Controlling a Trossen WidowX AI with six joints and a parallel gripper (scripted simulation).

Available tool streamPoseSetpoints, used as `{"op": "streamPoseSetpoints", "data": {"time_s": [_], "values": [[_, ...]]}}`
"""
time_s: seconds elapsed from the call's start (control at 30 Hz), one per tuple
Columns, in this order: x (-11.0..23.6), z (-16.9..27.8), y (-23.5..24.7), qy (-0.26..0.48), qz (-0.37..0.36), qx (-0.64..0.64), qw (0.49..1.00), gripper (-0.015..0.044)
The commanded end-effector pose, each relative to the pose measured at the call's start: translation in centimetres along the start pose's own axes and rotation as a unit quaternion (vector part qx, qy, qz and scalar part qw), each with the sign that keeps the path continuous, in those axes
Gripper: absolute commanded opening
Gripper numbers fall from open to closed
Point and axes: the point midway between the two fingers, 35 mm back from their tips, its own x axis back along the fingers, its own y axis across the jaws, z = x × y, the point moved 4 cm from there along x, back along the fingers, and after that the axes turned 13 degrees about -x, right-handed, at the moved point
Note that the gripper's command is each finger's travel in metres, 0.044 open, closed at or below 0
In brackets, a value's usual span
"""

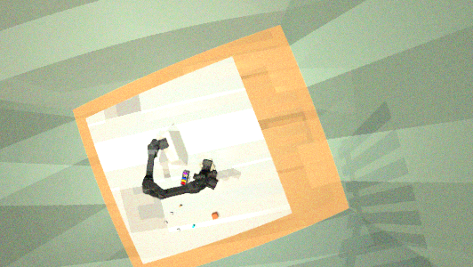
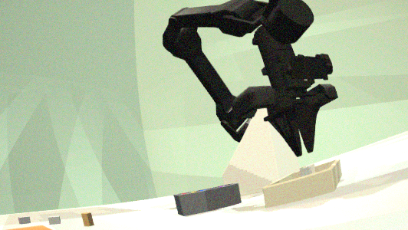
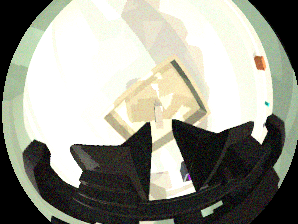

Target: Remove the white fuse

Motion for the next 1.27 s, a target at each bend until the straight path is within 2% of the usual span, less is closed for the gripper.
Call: {"op": "streamPoseSetpoints", "data": {"time_s": [0.0, 0.17, 0.3, 1.23], "values": [[0.1, 0.0, 0.0, -0.001, 0.0, -0.001, 1.0, 0.021], [0.4, 0.0, 0.0, -0.001, 0.0, 0.0, 1.0, 0.033], [3.8, 0.1, 0.1, 0.001, 0.002, 0.003, 1.0, 0.033], [3.7, 0.0, 0.0, 0.0, 0.005, 0.004, 1.0, 0.033]]}}
